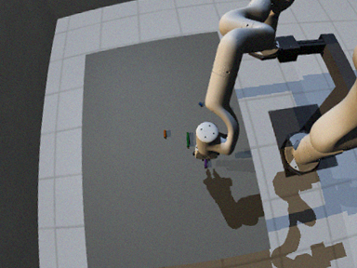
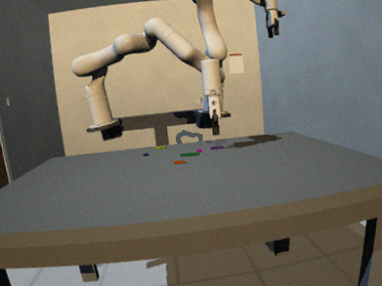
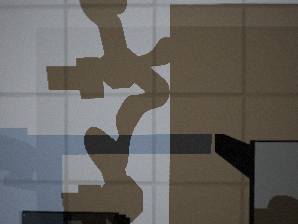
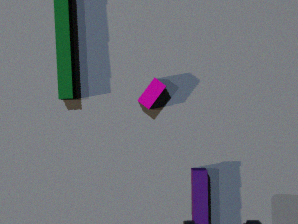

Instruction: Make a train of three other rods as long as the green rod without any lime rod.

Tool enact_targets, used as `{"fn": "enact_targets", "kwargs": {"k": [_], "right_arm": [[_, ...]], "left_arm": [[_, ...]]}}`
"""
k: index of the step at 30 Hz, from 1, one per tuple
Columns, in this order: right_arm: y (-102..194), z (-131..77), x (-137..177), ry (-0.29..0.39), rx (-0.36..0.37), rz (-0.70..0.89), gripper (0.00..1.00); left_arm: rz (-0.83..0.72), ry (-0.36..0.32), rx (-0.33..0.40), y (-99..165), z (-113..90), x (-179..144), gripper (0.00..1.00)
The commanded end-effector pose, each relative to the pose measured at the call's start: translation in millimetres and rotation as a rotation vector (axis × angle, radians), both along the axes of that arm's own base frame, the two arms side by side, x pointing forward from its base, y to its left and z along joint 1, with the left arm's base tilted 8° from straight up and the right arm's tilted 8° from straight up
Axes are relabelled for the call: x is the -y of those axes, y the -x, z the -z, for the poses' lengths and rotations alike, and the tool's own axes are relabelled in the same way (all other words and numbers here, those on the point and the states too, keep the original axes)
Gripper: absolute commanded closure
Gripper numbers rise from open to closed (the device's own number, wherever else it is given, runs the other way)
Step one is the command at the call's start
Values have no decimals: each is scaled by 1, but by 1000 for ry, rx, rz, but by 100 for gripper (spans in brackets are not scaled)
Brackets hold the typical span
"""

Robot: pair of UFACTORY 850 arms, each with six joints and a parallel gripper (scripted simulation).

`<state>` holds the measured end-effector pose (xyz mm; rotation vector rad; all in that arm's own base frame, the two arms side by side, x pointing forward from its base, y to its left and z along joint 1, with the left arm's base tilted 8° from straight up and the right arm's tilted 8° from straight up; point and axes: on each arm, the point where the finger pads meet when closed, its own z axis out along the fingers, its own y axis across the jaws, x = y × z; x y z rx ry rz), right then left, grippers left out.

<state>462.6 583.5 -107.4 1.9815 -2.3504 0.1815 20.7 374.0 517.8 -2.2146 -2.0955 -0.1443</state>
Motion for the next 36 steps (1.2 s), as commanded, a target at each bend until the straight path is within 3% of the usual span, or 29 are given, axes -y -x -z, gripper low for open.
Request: {"fn": "enact_targets", "kwargs": {"k": [1,16,36], "right_arm": [[-1,-1,-1,-3,2,0,74],[-1,7,0,-2,2,0,74],[-2,35,3,-2,2,0,74]], "left_arm": [[0,-2,0,0,-1,0,0],[0,-2,0,0,-1,0,0],[0,-2,0,0,-1,0,0]]}}
